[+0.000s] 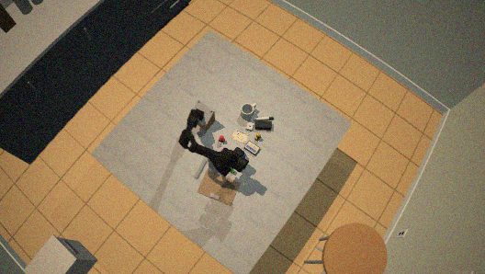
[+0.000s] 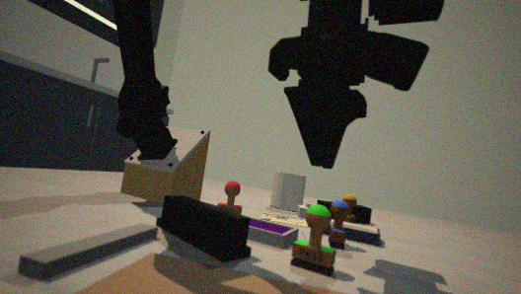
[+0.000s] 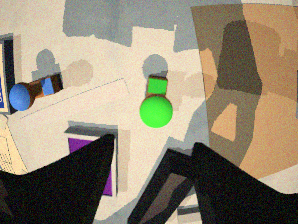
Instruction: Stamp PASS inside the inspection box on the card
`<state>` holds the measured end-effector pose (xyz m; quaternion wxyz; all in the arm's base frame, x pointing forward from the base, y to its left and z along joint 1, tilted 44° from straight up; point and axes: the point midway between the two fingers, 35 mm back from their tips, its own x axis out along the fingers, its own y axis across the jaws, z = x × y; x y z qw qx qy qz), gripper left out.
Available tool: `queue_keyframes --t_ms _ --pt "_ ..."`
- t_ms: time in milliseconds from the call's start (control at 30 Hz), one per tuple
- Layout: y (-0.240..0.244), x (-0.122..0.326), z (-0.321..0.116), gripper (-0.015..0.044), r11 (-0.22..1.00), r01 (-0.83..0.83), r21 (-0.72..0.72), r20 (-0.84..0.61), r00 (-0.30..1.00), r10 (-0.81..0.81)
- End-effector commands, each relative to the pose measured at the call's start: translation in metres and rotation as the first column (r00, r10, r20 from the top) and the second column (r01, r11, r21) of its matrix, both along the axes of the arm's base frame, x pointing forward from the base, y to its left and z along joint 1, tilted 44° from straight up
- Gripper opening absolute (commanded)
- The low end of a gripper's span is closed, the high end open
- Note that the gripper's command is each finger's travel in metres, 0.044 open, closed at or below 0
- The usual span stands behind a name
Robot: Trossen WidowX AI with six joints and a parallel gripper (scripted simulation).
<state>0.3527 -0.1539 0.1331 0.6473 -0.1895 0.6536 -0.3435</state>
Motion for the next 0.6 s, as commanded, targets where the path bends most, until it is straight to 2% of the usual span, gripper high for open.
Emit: queue_keyframes --t_ms 0,567 --pt "-0.009 -0.004 -0.004 0.0211 1.000 0.005 0.013 -0.060 0.998 -0.004" --pt "-0.022 0.002 -0.019 0.0211 1.000 0.005 0.013 -0.059 0.998 -0.004"
